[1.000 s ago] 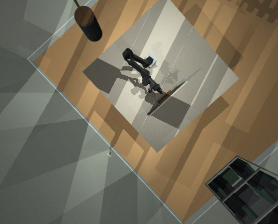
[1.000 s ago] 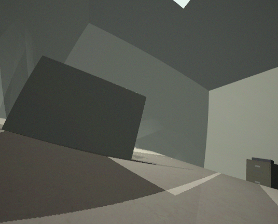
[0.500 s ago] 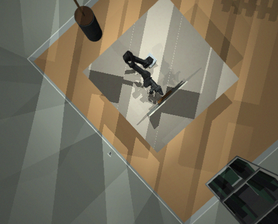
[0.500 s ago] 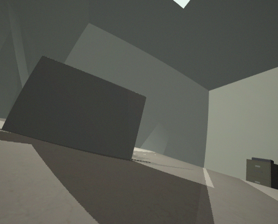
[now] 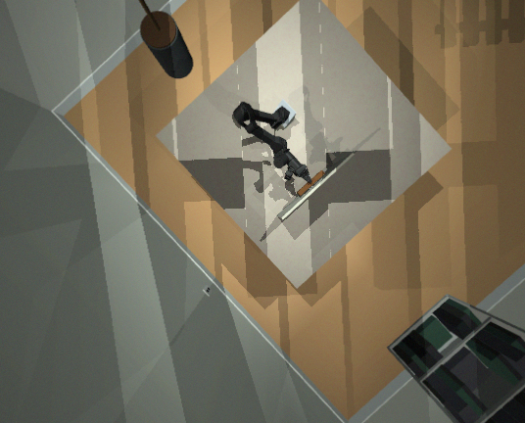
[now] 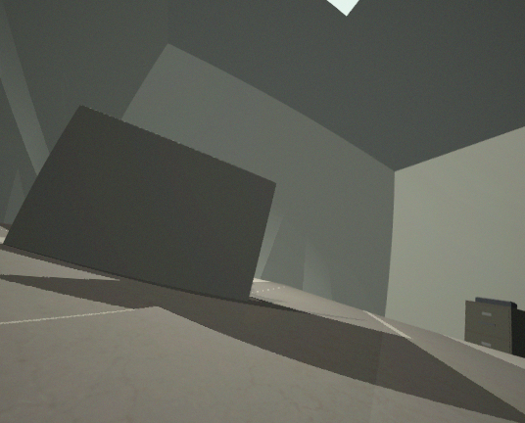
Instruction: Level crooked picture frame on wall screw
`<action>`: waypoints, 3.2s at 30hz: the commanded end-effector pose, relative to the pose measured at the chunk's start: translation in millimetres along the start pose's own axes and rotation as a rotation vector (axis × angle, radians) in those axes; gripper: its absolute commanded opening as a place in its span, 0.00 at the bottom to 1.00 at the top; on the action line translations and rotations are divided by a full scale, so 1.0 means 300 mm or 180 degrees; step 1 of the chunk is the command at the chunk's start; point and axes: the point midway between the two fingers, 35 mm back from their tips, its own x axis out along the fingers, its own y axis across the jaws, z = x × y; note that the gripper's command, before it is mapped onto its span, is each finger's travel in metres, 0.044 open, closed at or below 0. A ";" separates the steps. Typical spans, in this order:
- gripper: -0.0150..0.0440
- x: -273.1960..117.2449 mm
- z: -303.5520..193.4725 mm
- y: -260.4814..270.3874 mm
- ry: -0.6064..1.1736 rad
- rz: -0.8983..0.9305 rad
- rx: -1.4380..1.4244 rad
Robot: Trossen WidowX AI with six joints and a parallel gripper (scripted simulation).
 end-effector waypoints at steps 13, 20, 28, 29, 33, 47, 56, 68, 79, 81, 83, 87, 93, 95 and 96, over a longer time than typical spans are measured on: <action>0.69 0.008 0.006 0.008 -0.0021 0.0019 -0.0019; 0.69 0.008 0.006 0.008 -0.0021 0.0019 -0.0019; 0.69 0.008 0.006 0.008 -0.0021 0.0019 -0.0019; 0.69 0.008 0.006 0.008 -0.0021 0.0019 -0.0019; 0.69 0.009 0.008 0.009 -0.0021 0.0019 -0.0019; 0.33 0.009 0.008 0.009 -0.0021 0.0019 -0.0019; 0.25 0.009 0.007 0.009 -0.0021 0.0019 -0.0019; 0.25 0.008 0.005 0.018 -0.0021 0.0019 -0.0019; 0.25 0.008 0.005 0.030 -0.0021 0.0019 -0.0018; 0.25 0.008 0.005 0.032 -0.0021 0.0019 -0.0018; 0.25 0.008 0.005 0.034 -0.0021 0.0019 -0.0018; 0.25 0.008 0.005 0.039 -0.0021 0.0019 -0.0018; 0.25 0.008 0.005 0.045 -0.0021 0.0019 -0.0018; 0.25 0.008 0.005 0.047 -0.0021 0.0019 -0.0017; 0.25 0.008 0.005 0.048 -0.0021 0.0019 -0.0017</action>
